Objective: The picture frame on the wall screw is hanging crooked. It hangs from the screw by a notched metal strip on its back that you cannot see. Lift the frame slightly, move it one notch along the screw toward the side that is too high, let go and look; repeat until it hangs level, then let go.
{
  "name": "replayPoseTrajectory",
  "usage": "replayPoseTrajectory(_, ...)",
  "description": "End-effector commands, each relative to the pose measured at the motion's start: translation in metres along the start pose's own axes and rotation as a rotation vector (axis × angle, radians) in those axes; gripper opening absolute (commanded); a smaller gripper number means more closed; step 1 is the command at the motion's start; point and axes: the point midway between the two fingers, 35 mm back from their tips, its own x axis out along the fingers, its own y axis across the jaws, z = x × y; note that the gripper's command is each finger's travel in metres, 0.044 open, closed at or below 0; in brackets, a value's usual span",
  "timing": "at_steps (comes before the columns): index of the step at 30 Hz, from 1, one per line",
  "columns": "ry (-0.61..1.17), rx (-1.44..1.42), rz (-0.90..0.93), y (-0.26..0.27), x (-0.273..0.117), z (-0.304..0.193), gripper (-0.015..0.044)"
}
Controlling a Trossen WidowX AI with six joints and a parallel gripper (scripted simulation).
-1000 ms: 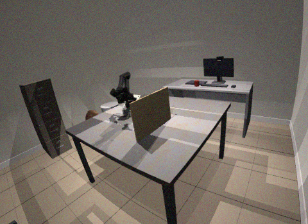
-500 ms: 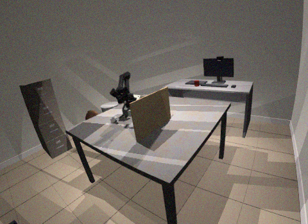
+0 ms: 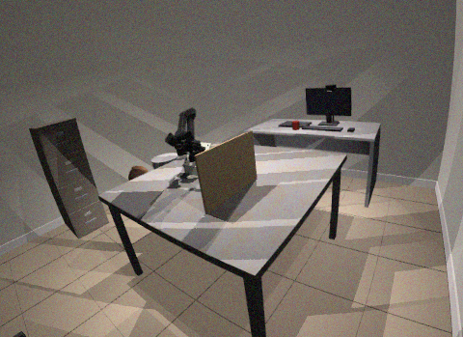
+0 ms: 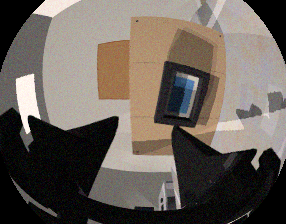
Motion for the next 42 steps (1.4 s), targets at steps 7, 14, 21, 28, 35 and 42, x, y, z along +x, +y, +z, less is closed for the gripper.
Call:
replayPoseTrajectory(7, 0.003, -0.002, 0.002, 0.0, 0.0, -0.001, 0.026)
replayPoseTrajectory(14, 0.003, -0.002, 0.002, 0.0, 0.0, -0.001, 0.026)
replayPoseTrajectory(21, 0.003, -0.002, 0.002, 0.0, 0.0, -0.001, 0.026)
replayPoseTrajectory(28, 0.003, -0.002, 0.002, 0.0, 0.0, -0.001, 0.026)
replayPoseTrajectory(35, 0.0, 0.0, 0.001, -0.013, 0.016, 0.007, 0.026)
replayPoseTrajectory(42, 0.0, 0.001, 0.004, -0.037, 0.052, 0.003, 0.026)
